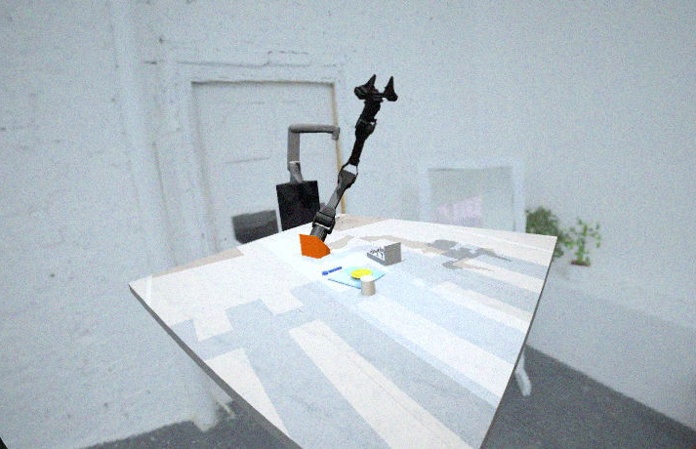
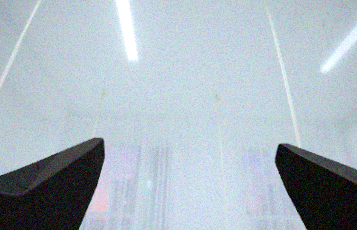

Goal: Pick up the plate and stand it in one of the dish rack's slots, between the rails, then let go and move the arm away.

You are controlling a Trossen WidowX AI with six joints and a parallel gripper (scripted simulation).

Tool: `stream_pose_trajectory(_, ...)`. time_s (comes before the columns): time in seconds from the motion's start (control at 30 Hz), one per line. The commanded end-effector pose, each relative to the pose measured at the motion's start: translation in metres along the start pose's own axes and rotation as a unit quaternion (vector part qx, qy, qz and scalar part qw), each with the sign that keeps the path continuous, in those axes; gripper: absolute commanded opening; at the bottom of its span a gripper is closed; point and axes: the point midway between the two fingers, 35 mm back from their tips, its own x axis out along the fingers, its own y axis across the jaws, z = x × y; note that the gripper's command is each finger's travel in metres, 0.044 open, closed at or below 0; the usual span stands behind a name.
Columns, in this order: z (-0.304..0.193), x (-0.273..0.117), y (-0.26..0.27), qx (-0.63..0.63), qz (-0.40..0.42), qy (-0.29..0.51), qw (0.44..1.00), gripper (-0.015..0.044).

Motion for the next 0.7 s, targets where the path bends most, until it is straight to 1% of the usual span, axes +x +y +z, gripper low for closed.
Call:
stream_pose_trajectory(0.0,-0.027,0.012,-0.019,-0.029,-0.021,0.047,0.998,0.0400)
stream_pose_trajectory(0.33,-0.107,0.033,-0.077,-0.104,-0.073,0.186,0.974,0.0400)
stream_pose_trajectory(0.53,-0.159,0.033,-0.118,-0.126,-0.100,0.277,0.947,0.0400)
stream_pose_trajectory(0.67,-0.181,0.030,-0.134,-0.137,-0.108,0.317,0.932,0.0400)
